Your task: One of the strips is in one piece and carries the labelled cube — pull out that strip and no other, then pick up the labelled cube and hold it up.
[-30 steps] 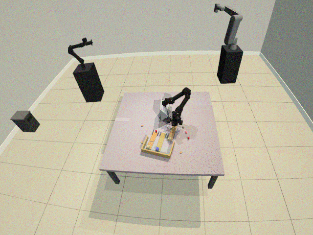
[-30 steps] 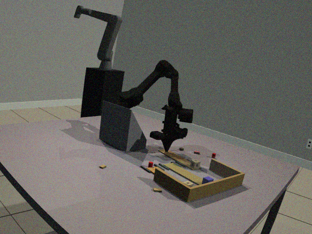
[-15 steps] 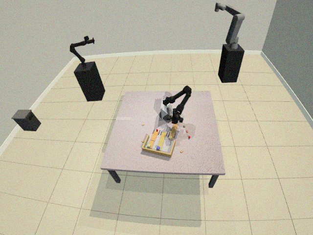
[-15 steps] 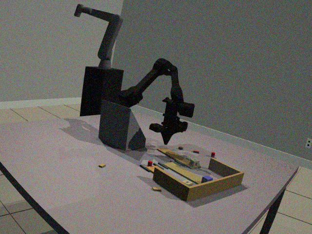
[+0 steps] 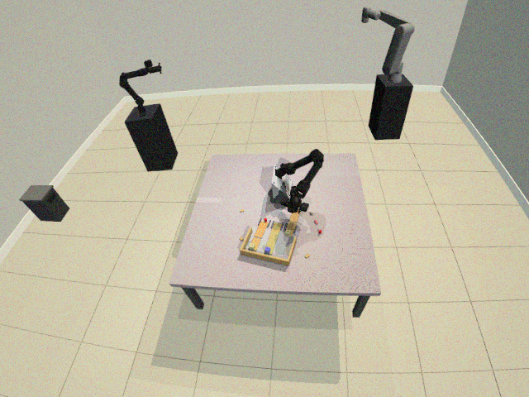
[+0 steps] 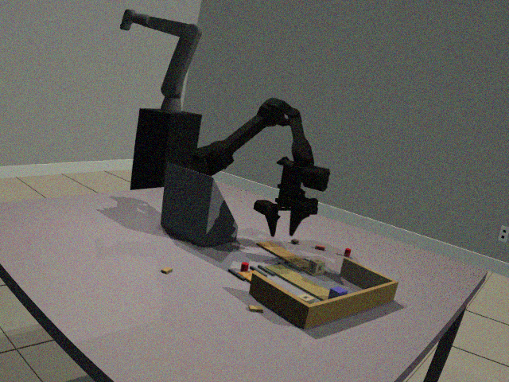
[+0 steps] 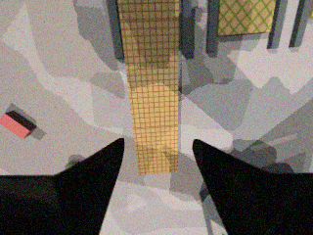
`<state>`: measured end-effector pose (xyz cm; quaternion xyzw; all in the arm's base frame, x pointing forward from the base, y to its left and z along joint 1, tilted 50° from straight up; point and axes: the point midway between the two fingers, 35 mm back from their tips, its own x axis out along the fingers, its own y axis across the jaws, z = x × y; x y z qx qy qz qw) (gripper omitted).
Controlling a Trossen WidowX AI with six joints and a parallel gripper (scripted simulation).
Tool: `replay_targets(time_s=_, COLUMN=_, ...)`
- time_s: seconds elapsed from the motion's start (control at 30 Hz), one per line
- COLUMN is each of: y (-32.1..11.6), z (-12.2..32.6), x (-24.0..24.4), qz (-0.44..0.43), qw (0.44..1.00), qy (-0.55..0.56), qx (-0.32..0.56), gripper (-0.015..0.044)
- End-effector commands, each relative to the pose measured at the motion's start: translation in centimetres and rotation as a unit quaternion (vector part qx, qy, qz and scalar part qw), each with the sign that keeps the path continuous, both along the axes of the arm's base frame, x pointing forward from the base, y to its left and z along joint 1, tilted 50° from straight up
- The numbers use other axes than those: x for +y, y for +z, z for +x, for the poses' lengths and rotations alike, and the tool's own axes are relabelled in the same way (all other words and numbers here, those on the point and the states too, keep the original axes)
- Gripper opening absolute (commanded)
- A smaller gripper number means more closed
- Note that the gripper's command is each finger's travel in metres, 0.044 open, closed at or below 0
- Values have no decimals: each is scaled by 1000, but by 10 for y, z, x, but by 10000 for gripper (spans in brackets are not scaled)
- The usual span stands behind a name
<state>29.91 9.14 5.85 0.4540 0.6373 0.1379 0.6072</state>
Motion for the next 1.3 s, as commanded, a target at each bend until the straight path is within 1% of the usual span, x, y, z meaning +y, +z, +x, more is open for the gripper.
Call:
replay_targets(time_s=0.0, y=-2, z=14, x=-6, qz=2, qw=1000, qy=2, qx=1, gripper=394)
replay_targets(time_s=0.07, y=-3, z=21, x=-10, qz=2, qw=1000, qy=2, qx=1, gripper=440)
replay_targets(time_s=1.2, y=-16, z=150, x=-64, qz=1, qw=1000, qy=2, qx=-2, gripper=440)
replay_targets(time_s=1.27, y=-16, z=150, x=-63, qz=0, qw=1000, qy=2, qx=-2, gripper=387)
